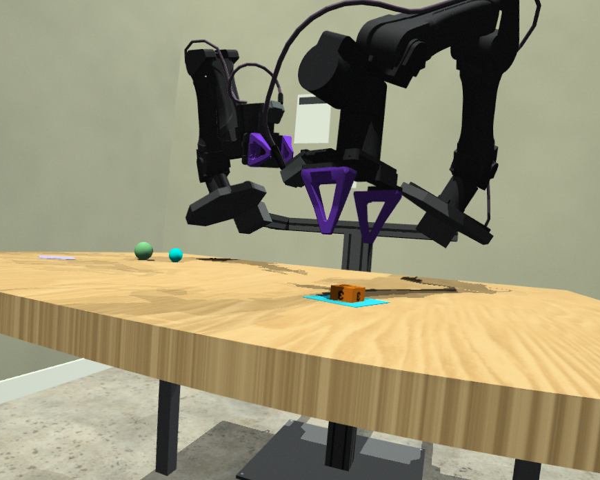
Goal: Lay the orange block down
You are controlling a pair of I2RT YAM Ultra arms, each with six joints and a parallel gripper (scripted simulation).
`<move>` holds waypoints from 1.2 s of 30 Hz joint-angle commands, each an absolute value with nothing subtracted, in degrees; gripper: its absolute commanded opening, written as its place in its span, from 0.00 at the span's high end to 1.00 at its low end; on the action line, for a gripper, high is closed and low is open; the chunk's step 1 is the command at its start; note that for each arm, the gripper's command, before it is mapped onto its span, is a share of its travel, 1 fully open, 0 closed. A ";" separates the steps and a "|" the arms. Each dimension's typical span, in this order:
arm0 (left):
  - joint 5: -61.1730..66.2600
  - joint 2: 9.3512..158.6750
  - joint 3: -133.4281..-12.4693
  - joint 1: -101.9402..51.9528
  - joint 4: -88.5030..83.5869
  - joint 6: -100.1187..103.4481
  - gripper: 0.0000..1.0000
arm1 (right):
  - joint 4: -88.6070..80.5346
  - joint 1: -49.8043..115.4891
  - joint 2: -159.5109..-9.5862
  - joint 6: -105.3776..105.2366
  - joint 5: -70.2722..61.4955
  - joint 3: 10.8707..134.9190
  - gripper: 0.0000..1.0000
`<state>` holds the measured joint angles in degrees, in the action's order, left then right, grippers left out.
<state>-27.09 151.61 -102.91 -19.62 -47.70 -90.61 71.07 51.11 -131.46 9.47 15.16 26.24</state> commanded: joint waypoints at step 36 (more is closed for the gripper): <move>-23.40 129.72 -66.38 -19.53 -11.14 -32.74 0.00 | 71.60 51.23 -131.31 9.72 14.87 26.64 0.54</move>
<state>-22.68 132.55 -69.54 -18.28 -16.93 -41.21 71.07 51.11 -131.46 9.47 15.16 26.24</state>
